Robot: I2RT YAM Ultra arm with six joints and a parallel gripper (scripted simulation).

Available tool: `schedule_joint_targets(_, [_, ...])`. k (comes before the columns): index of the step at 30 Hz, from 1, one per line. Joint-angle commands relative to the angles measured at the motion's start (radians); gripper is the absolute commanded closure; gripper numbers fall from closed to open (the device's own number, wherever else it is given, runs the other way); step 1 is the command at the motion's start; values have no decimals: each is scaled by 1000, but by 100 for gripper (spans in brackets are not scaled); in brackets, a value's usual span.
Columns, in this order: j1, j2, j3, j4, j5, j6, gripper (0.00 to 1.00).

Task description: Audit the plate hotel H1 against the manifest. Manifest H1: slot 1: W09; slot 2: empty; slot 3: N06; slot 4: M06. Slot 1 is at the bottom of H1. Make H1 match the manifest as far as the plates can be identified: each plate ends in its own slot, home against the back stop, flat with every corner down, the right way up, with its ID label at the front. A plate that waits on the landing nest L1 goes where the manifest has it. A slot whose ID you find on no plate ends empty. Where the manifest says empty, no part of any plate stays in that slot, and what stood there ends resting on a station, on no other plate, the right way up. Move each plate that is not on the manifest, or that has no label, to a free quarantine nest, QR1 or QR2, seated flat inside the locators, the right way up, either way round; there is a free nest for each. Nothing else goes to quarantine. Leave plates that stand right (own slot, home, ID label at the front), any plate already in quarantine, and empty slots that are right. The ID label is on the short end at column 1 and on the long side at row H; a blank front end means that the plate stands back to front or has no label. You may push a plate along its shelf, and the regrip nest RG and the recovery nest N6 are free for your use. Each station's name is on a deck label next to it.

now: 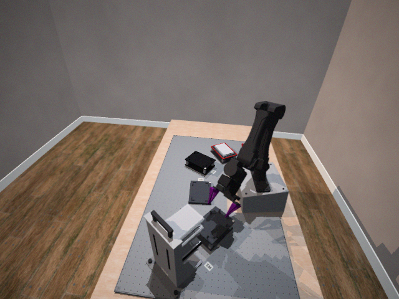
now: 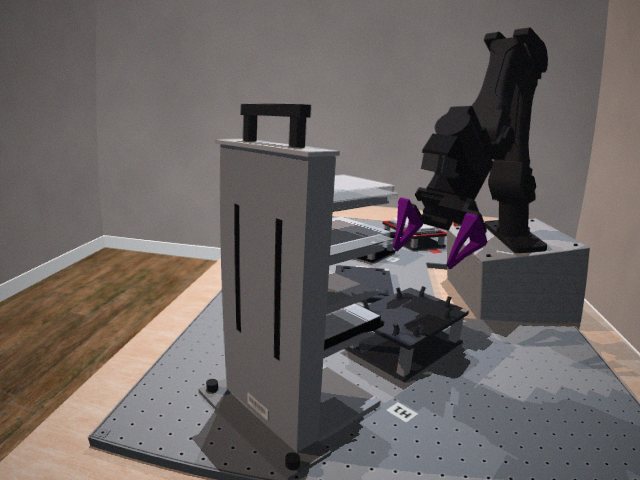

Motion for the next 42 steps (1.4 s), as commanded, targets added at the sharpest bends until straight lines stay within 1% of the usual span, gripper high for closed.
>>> schedule_joint_targets(1, [0,-2,4,13,-1,-2,0])
schedule_joint_targets(18, [0,-2,4,14,-1,-2,0])
schedule_joint_targets(23, [-10,81,-33,134,-9,-8,0])
schedule_joint_targets(30, [-23,224,-74,317,-19,-16,0])
schedule_joint_targets(32, [-23,224,-74,317,-19,-16,0])
schedule_joint_targets(35, [-28,293,-87,400,-23,-20,0])
schedule_joint_targets(42, [-28,293,-87,400,-23,-20,0])
